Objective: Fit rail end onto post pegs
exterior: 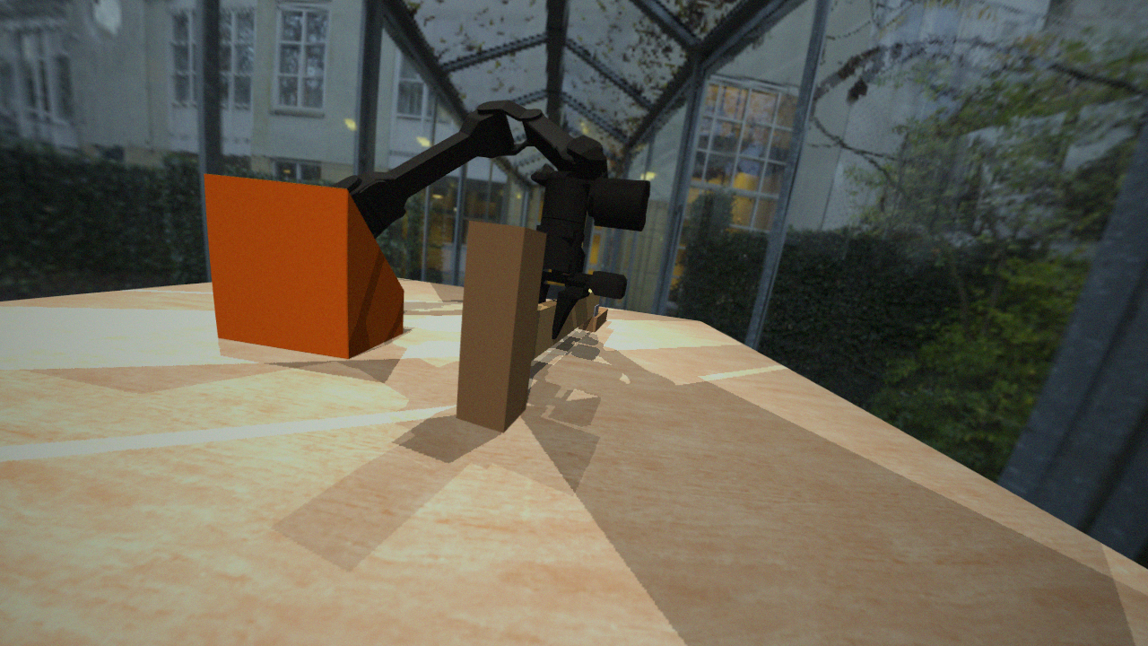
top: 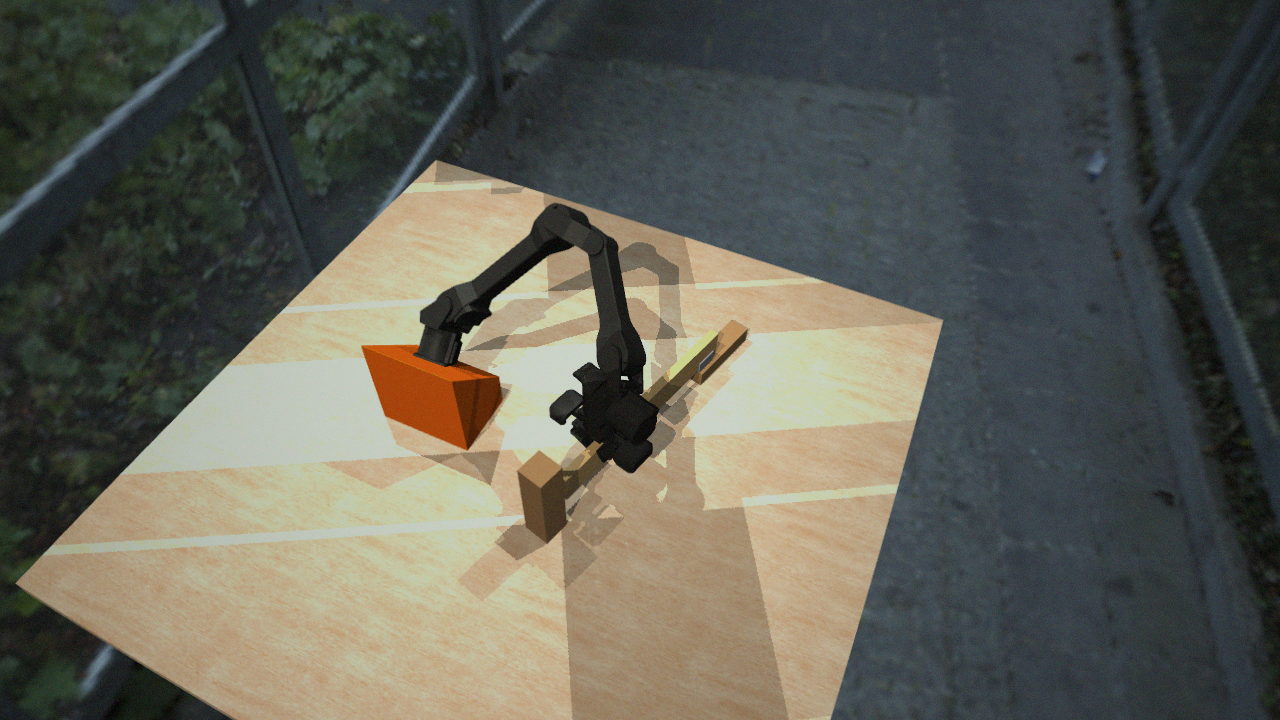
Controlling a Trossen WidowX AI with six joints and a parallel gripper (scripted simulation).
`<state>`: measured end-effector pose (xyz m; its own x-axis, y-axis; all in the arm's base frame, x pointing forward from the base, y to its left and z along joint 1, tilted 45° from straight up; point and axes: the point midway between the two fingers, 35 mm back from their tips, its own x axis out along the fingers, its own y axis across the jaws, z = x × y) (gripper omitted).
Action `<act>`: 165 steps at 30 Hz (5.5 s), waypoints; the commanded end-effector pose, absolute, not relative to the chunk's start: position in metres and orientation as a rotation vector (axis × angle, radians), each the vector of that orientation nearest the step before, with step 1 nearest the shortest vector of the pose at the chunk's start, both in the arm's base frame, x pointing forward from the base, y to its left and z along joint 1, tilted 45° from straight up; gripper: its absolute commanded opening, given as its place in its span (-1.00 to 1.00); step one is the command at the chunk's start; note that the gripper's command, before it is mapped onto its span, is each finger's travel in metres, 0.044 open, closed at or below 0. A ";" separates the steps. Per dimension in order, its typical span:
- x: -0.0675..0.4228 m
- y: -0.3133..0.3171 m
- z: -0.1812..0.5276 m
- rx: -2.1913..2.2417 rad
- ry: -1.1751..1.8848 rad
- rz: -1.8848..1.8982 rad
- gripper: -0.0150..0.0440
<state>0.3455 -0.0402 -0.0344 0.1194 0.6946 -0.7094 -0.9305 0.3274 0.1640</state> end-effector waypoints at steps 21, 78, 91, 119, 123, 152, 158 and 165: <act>0.343 -0.047 -0.040 -0.360 0.795 1.219 -0.49; 0.342 -0.047 -0.040 -0.360 0.795 1.219 -0.49; 0.343 -0.045 -0.040 -0.360 0.795 1.219 -0.49; 0.341 -0.050 -0.042 -0.360 0.795 1.219 -0.49; 0.341 -0.052 -0.043 -0.360 0.795 1.219 -0.49; 0.343 -0.048 -0.038 -0.360 0.795 1.219 -0.49; 0.343 -0.047 -0.037 -0.360 0.795 1.219 -0.49; 0.343 -0.046 -0.038 -0.360 0.795 1.219 -0.49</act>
<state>0.3426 -0.0461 -0.0393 0.1203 0.6930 -0.7108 -0.9304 0.3284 0.1627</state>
